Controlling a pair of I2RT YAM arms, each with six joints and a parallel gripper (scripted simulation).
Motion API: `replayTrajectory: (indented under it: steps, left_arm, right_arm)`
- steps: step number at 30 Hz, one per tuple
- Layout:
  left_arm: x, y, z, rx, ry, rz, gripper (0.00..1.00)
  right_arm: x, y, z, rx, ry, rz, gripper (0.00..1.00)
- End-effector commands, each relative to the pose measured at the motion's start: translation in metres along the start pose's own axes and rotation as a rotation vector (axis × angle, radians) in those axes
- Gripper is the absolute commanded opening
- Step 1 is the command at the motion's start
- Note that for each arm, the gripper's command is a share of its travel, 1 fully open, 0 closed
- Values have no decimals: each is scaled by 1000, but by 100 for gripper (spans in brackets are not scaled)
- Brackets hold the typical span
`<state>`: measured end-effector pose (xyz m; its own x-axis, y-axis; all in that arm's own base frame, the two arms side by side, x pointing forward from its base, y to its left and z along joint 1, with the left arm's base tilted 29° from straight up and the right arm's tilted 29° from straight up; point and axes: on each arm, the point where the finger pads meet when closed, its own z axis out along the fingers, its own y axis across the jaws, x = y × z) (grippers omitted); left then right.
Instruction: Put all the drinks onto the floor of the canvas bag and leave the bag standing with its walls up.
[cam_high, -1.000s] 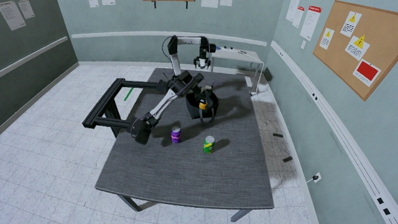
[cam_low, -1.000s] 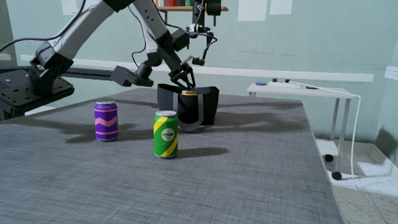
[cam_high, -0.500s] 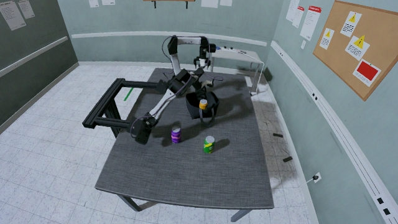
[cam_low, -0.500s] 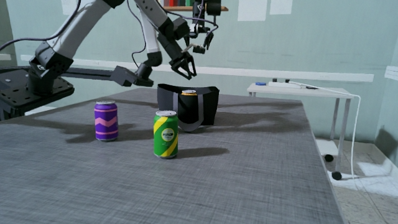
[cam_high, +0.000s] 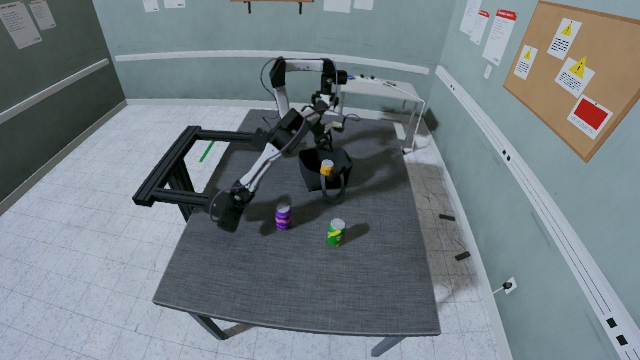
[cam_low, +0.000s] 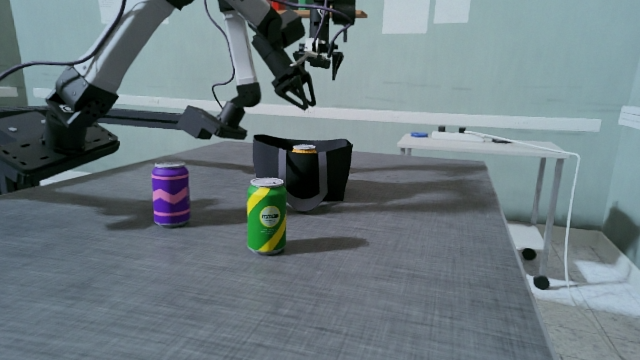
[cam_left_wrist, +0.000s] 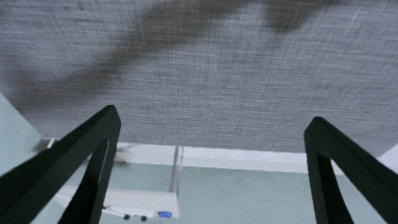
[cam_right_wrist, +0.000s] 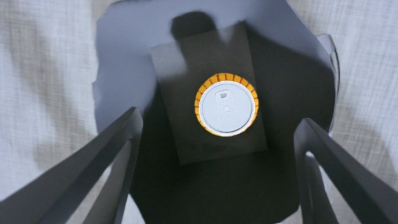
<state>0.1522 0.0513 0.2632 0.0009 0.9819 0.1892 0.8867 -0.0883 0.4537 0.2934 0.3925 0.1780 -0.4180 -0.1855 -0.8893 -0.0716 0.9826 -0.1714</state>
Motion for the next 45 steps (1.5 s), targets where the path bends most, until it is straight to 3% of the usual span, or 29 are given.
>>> replayTrajectory:
  steps: [1, 3, 8, 15, 45]
  left_arm:
    - [0, 3, 1, -13, 6, -3, 100]
    - [0, 3, 1, -13, 6, -3, 100]
    - [0, 3, 1, -13, 6, -3, 100]
    - [0, 3, 1, -13, 6, -3, 100]
    - [0, 3, 1, -13, 6, -3, 100]
  right_arm:
    - [-18, -2, -22, -14, -23, 24, 86]
    - [-23, -8, -30, -7, -19, 21, 86]
    - [-12, -10, -18, 6, -12, 10, 86]
    - [-20, -20, -9, 0, -18, 58, 86]
    - [3, -90, -27, -14, -14, 50, 86]
